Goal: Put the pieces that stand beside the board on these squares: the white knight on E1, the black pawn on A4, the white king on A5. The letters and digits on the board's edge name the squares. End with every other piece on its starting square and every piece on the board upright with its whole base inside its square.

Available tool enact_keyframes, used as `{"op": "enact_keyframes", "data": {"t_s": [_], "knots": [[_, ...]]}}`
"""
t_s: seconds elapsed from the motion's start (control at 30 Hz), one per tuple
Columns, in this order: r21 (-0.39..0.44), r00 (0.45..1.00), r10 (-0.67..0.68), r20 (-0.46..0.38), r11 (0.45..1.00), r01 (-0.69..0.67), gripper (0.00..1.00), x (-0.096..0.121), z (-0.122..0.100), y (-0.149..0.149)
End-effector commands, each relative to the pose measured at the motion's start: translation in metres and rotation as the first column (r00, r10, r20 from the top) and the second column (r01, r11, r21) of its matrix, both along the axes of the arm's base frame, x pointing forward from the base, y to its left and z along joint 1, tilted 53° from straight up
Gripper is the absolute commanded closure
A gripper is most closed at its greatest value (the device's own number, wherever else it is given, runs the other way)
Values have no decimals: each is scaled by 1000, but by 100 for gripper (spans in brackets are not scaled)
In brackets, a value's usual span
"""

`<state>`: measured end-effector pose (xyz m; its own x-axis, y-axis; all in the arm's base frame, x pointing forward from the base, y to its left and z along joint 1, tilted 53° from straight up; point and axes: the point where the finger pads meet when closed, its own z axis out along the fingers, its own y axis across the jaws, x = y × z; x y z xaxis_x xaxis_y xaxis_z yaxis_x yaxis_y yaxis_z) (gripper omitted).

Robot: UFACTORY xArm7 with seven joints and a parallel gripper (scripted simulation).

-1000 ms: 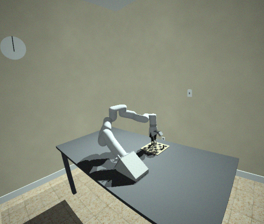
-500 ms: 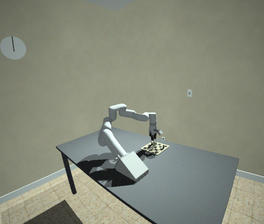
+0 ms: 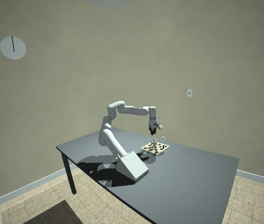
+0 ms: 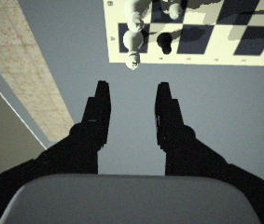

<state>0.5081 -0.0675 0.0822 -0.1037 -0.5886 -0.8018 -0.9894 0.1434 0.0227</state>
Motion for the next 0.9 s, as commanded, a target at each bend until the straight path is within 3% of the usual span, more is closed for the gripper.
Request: {"op": "enact_keyframes", "data": {"t_s": [0.0,0.17,0.2,0.87], "knots": [[-3,1000,-4,3,1000,4,58,0,6,-9],[-3,1000,-4,3,1000,4,58,-1,8,-12],[-3,1000,-4,3,1000,4,0,-1,8,-12],[-3,1000,-4,3,1000,4,0,-1,8,-12]]}}
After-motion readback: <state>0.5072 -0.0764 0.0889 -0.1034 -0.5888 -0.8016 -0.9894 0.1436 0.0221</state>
